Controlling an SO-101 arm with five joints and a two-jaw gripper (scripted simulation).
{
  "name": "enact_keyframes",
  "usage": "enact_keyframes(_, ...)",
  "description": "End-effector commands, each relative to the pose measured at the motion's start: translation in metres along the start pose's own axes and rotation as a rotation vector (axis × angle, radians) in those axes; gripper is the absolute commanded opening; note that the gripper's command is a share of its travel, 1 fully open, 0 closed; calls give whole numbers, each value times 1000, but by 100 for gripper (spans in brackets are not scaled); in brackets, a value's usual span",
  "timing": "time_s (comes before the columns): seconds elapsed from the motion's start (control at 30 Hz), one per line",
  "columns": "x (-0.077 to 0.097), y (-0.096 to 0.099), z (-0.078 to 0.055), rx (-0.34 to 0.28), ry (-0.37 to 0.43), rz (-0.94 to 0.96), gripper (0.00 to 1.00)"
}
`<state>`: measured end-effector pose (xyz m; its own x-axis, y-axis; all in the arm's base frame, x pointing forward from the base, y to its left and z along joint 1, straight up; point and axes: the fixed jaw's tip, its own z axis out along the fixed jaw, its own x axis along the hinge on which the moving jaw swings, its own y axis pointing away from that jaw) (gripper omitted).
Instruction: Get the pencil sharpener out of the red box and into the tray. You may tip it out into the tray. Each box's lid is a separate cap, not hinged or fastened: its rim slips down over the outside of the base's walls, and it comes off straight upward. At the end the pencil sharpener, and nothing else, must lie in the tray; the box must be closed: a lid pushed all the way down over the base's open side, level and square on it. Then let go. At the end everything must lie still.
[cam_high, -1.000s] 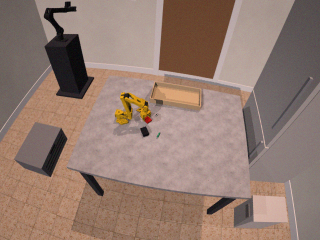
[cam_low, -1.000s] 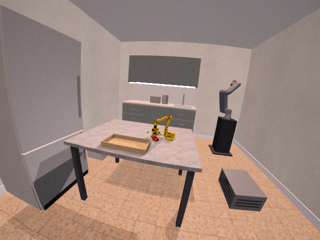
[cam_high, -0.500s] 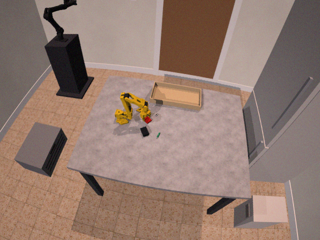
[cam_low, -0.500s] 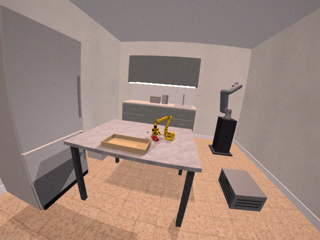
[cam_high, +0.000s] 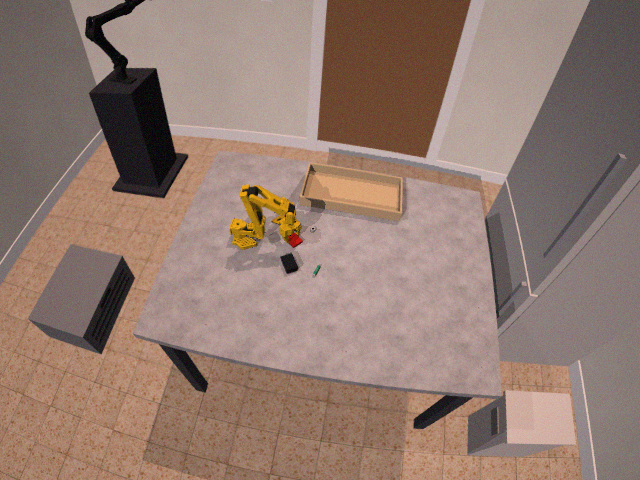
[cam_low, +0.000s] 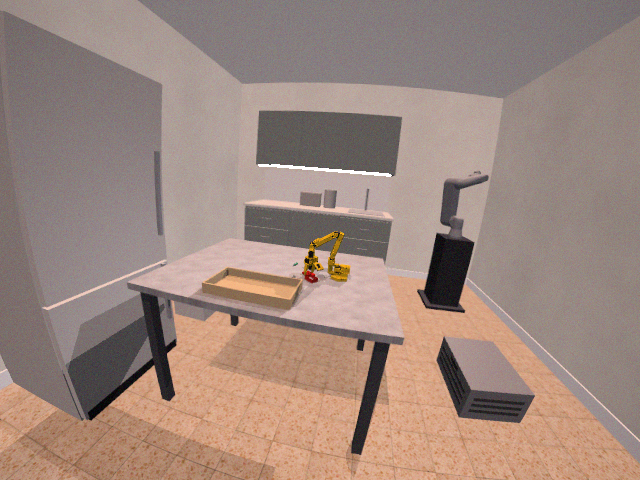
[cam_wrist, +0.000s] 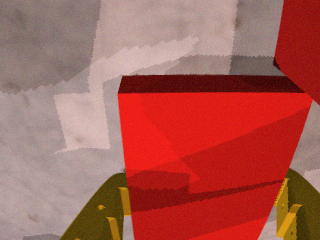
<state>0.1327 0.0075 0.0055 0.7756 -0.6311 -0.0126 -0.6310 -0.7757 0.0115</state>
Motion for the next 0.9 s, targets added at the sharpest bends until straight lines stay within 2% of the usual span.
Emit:
enact_keyframes(0.0,2,-1,0,12,13,-1,24)
enact_keyframes(0.87,2,-1,0,12,13,-1,25)
